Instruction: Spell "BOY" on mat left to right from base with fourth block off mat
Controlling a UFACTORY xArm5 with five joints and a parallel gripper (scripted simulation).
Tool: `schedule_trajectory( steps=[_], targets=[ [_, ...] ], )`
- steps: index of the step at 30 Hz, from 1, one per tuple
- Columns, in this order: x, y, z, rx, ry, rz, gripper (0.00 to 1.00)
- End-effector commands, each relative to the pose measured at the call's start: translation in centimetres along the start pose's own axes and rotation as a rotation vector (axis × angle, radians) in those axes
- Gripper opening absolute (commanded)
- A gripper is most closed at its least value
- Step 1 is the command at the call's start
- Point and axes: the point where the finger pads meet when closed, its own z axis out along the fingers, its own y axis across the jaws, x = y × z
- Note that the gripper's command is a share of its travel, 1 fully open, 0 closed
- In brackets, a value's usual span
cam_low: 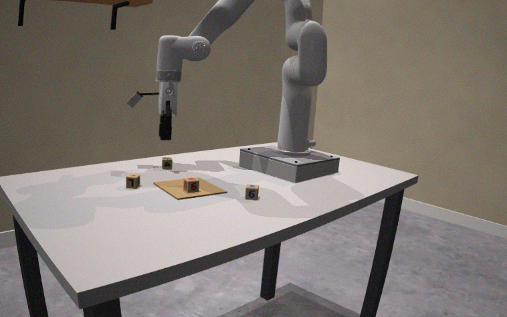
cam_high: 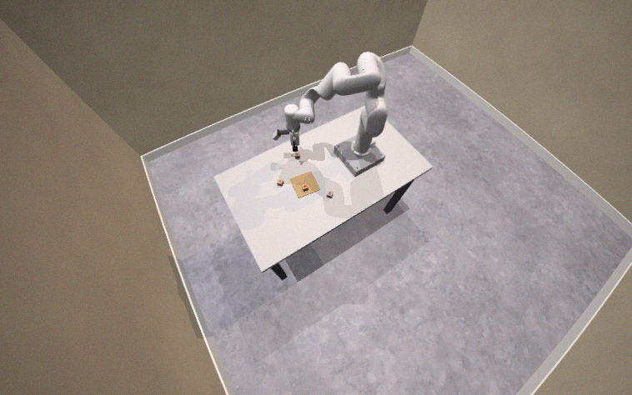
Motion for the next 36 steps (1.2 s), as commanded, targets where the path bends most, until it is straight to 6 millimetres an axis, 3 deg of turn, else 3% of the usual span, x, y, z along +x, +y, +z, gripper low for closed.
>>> schedule_trajectory(
  steps=[1,13,36],
  targets=[
    [0.2,0.0,-0.1,0.0,-0.004,0.0,1.0],
    [0.2,-0.2,-0.1,0.0,-0.004,-0.019,1.0],
    [0.2,-8.6,-0.2,-0.002,-0.003,-0.649,1.0]
  ],
)
